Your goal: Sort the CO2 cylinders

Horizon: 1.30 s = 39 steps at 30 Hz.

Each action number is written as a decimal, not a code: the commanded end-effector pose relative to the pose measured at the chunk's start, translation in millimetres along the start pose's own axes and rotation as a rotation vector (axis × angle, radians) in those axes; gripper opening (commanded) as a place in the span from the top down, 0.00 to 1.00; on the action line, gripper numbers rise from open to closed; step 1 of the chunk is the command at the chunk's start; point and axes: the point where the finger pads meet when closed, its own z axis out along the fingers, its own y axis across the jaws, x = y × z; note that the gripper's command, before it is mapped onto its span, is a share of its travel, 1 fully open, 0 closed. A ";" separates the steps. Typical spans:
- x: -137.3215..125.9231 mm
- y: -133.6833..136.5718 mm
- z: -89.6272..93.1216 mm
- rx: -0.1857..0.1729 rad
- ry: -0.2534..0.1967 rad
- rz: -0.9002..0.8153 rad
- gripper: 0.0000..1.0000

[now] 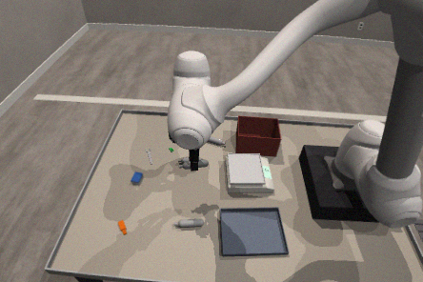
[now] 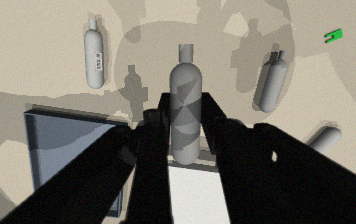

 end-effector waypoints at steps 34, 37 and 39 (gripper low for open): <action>-236.5 45.1 -0.3 -0.001 0.004 1.748 0.90; -234.3 46.0 0.4 -0.001 0.004 1.748 0.90; -235.8 45.4 3.8 -0.003 0.000 1.748 0.90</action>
